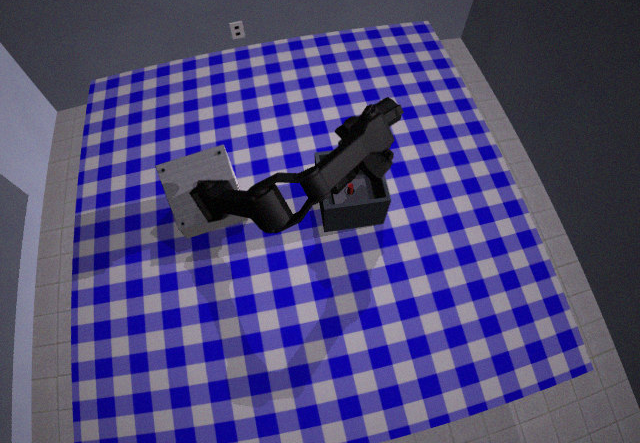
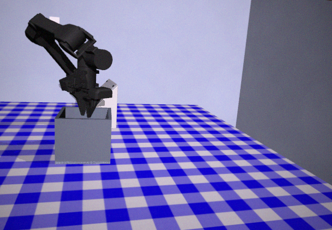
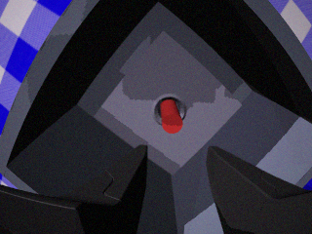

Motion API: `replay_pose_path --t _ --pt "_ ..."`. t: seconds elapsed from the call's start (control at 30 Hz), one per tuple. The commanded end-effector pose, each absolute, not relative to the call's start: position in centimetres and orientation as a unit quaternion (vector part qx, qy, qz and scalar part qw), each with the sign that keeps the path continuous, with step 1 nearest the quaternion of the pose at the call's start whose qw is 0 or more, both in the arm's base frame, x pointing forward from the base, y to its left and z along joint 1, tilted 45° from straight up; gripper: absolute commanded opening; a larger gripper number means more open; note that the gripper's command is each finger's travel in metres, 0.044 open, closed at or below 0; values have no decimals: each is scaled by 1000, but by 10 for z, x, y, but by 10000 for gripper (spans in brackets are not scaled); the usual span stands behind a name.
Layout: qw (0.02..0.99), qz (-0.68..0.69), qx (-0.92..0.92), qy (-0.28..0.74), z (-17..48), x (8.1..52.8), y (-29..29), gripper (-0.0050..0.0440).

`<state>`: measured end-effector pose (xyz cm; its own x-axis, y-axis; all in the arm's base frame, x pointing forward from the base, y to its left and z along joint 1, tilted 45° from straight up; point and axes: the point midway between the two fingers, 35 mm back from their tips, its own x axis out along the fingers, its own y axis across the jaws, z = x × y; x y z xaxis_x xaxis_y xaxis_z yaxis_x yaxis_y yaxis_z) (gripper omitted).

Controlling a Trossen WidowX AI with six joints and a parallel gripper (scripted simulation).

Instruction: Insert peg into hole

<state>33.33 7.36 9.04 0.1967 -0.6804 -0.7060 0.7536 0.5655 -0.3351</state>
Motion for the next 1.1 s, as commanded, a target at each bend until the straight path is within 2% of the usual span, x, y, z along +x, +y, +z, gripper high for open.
replay_pose_path --t 0.0,0.4,1.07 --pt "774 -463 47 431 101 331 83 150" --pt "774 -463 46 430 107 328 88 438" --pt "774 -463 46 430 107 328 88 440"
